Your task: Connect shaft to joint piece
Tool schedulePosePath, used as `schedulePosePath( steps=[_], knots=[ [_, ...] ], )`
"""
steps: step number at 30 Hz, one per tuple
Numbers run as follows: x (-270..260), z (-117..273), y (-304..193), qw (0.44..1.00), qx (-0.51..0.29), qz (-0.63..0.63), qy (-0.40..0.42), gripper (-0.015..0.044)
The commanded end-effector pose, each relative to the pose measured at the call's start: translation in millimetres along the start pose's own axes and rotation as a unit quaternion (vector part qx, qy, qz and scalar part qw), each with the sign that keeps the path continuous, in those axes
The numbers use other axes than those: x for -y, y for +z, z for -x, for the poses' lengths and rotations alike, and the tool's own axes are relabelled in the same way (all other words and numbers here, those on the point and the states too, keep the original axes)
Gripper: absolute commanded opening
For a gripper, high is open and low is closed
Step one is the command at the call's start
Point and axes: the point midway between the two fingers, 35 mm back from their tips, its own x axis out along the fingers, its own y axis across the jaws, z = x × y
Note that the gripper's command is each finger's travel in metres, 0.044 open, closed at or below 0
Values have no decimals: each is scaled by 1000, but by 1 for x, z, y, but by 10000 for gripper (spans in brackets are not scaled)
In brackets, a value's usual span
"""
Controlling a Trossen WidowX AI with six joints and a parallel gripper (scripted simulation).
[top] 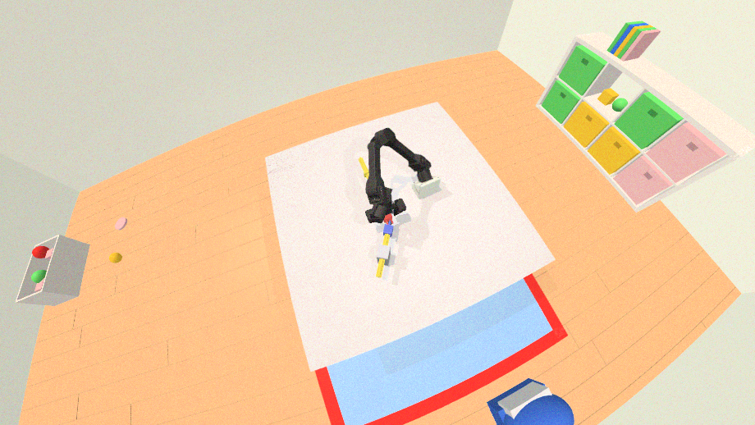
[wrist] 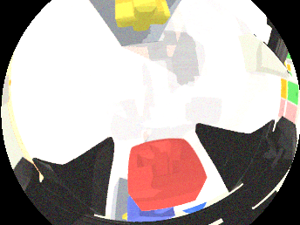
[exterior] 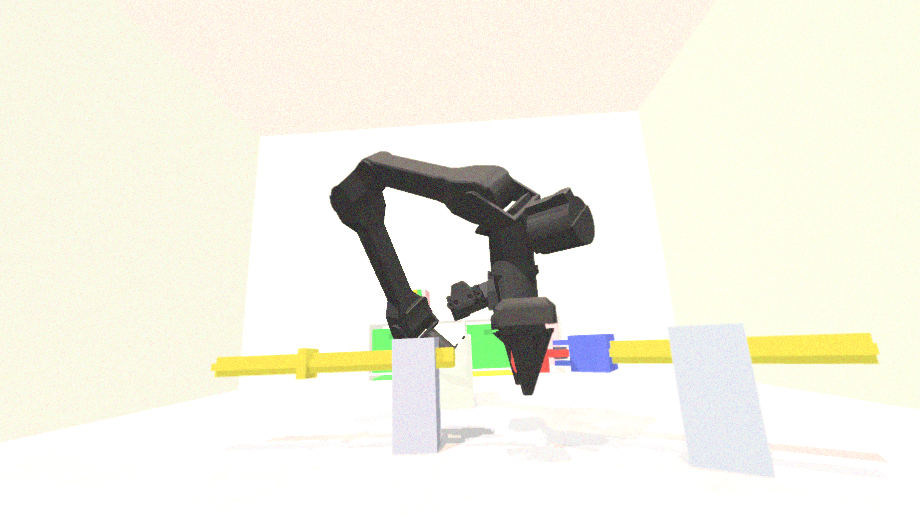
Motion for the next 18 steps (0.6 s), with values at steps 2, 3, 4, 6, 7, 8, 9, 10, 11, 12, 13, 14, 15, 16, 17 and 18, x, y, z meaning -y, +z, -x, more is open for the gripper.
schedulePosePath(
  steps=[2, 3, 4, 6, 7, 8, 9, 10, 11, 12, 13, 14, 15, 16, 17, 18],
  knots=[
    [0, 0, 0, 1000, 0, -1, 0, 440],
    [0, 0, 0, 1000, 0, -1, 0, 440],
    [0, 0, 0, 1000, 0, -1, 0, 440],
    [0, 0, 0, 1000, 0, -1, 0, 440],
    [0, 0, 0, 1000, 0, -1, 0, 440],
    [0, 0, 0, 1000, 0, -1, 0, 440],
    [0, 0, 0, 1000, 0, -1, 0, 440],
    [0, 1, 0, 1000, 3, -1, -1, 440],
    [0, 2, -1, 1000, 10, 0, -2, 440],
    [0, 6, -1, 1000, 22, 0, -3, 440],
    [0, 10, -2, 999, 38, 0, -4, 440],
    [1, 14, -3, 999, 53, 0, -5, 440],
    [1, 19, -4, 998, 69, 0, -4, 440],
    [1, 23, -4, 996, 85, 1, -3, 440],
    [0, 27, -5, 995, 98, 1, -2, 440],
    [0, 29, -5, 994, 105, 1, -1, 440]
  ],
)
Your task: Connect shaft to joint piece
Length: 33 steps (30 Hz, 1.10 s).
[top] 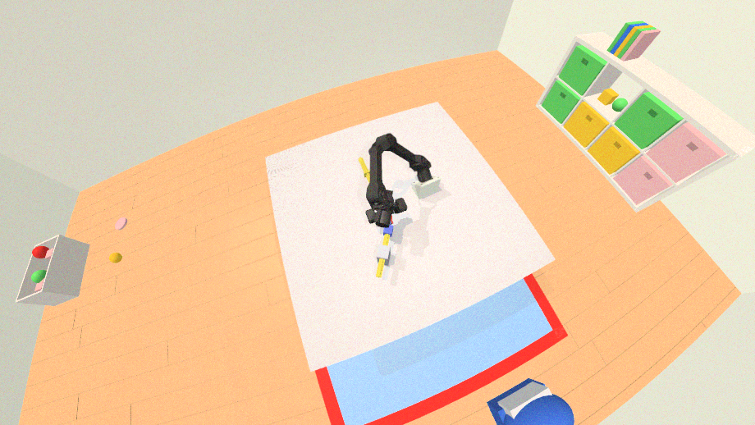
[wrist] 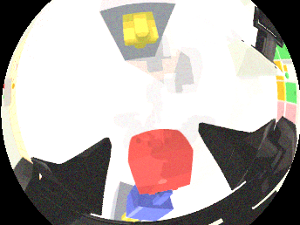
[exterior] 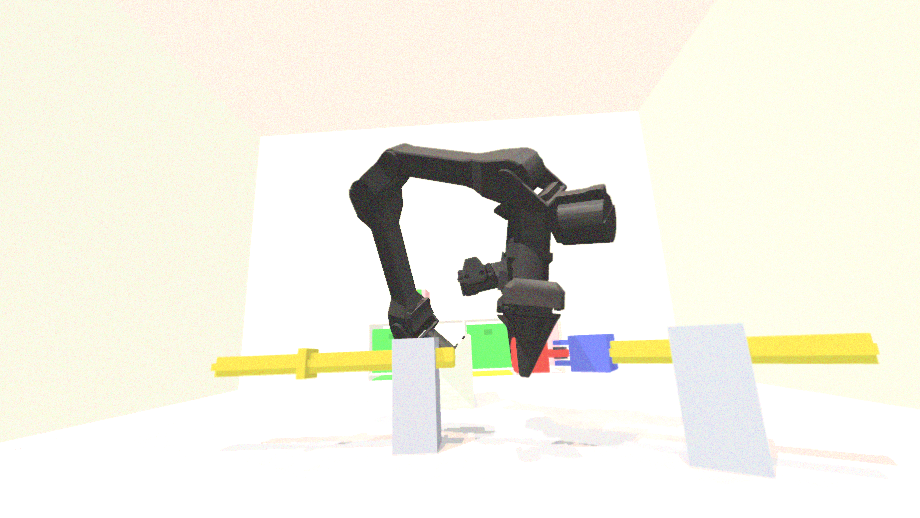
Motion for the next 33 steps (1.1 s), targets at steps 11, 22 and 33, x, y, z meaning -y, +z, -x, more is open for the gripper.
schedulePosePath(
  steps=[11, 22, 33],
  knots=[
    [-2, 25, 0, 998, 21, 55, 13, 440],
    [-2, 71, 7, 972, -12, 230, 38, 440],
    [3, 116, 17, 912, -32, 401, 74, 440]
  ],
)
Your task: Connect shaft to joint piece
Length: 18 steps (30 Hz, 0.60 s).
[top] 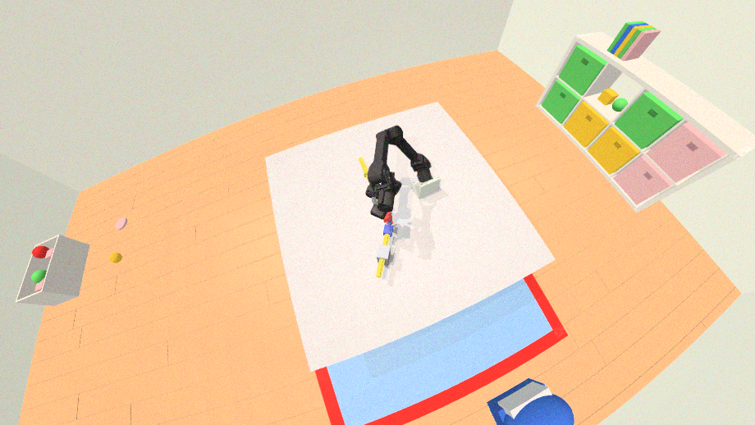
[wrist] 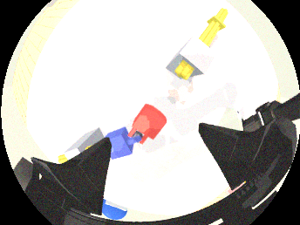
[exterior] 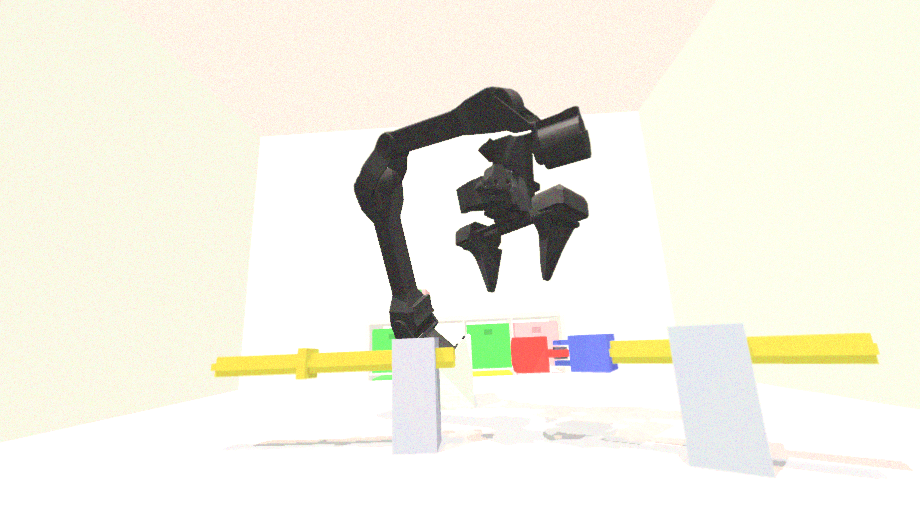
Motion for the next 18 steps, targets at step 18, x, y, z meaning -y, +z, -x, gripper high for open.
schedulePosePath(
  steps=[18],
  knots=[
    [11, 35, 9, 993, -28, 107, 42, 440]
  ],
)
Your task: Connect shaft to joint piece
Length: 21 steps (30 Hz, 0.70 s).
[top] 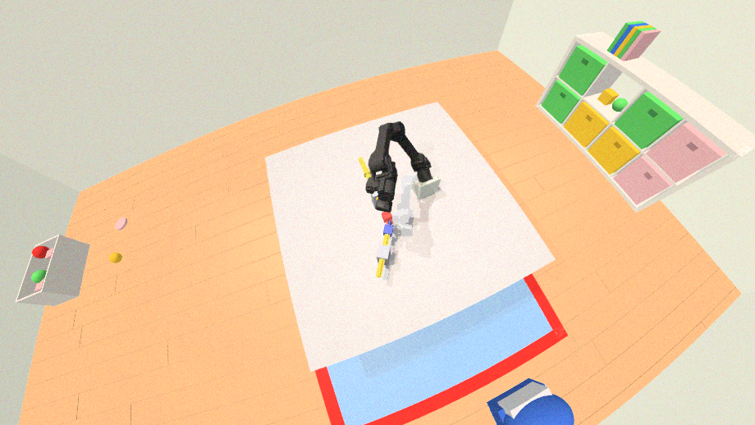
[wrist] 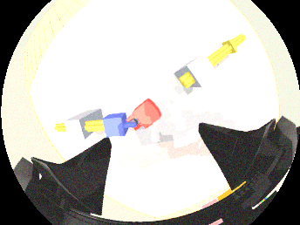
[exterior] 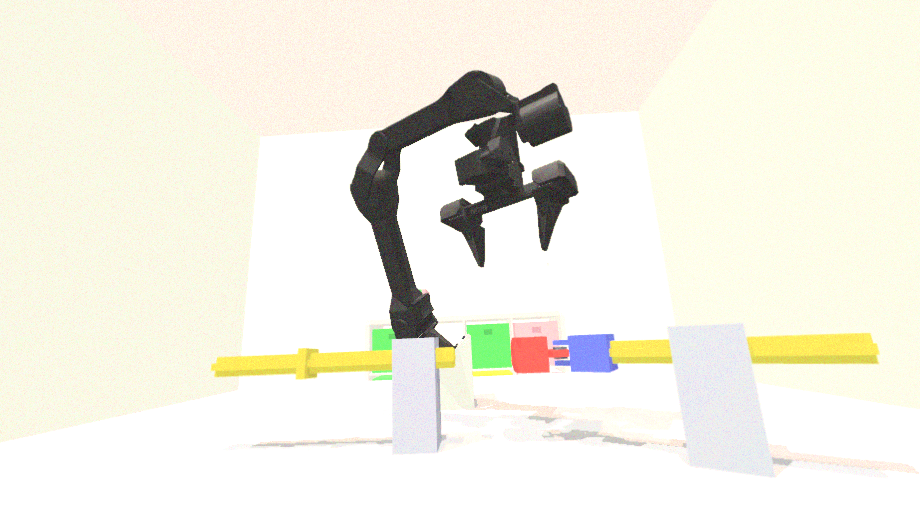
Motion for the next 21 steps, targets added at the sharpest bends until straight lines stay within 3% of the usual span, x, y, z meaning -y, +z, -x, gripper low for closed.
schedulePosePath(
  steps=[1, 21],
  knots=[
    [7, -3, 7, 999, -21, -42, 9, 440],
    [49, -35, 37, 934, -160, -316, 50, 440]
  ],
)
